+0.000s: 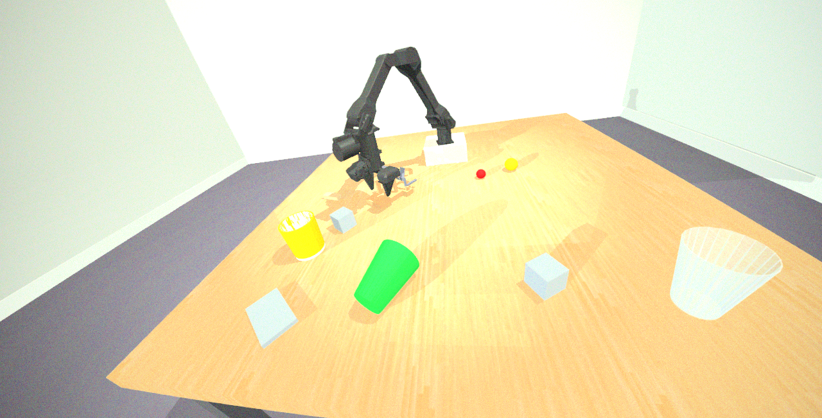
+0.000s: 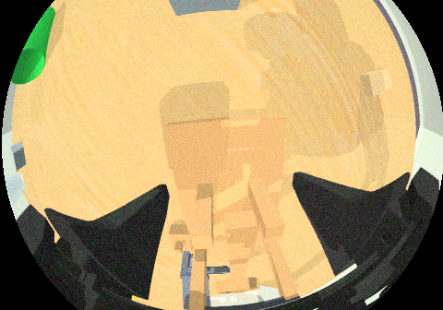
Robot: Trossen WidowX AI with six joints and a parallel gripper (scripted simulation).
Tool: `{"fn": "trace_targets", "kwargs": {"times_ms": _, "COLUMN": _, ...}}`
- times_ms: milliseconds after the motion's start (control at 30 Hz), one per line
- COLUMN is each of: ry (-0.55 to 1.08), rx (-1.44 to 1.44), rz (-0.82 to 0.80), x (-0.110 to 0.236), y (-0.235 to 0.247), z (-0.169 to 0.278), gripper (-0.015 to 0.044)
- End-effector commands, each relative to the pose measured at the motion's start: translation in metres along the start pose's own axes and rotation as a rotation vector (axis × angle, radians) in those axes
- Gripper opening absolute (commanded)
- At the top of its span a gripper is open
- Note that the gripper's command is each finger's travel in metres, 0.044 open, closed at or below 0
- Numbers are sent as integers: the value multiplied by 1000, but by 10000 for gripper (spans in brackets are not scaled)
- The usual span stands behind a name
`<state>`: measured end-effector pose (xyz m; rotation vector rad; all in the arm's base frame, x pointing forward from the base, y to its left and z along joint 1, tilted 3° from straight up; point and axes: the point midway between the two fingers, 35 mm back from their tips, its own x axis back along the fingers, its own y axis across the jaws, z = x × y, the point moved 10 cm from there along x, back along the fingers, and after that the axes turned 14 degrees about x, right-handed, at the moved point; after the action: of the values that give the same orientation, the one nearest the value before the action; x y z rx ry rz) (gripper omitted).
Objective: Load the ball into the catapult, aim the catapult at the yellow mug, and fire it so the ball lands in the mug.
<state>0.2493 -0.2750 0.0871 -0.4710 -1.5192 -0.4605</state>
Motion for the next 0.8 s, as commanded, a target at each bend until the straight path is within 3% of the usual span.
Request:
{"fn": "trace_targets", "kwargs": {"times_ms": 0, "ry": 0, "rx": 0, "rz": 0, "x": 0, "y": 0, "z": 0, "gripper": 335}}
{"fn": "trace_targets", "kwargs": {"times_ms": 233, "ry": 0, "rx": 0, "rz": 0, "x": 0, "y": 0, "z": 0, "gripper": 151}}
{"fn": "trace_targets", "kwargs": {"times_ms": 433, "ry": 0, "rx": 0, "rz": 0, "x": 0, "y": 0, "z": 0, "gripper": 111}}
{"fn": "trace_targets", "kwargs": {"times_ms": 567, "ry": -1, "rx": 0, "rz": -1, "x": 39, "y": 0, "z": -1, "gripper": 6}}
{"fn": "trace_targets", "kwargs": {"times_ms": 767, "ry": 3, "rx": 2, "rz": -3, "x": 49, "y": 0, "z": -1, "gripper": 0}}
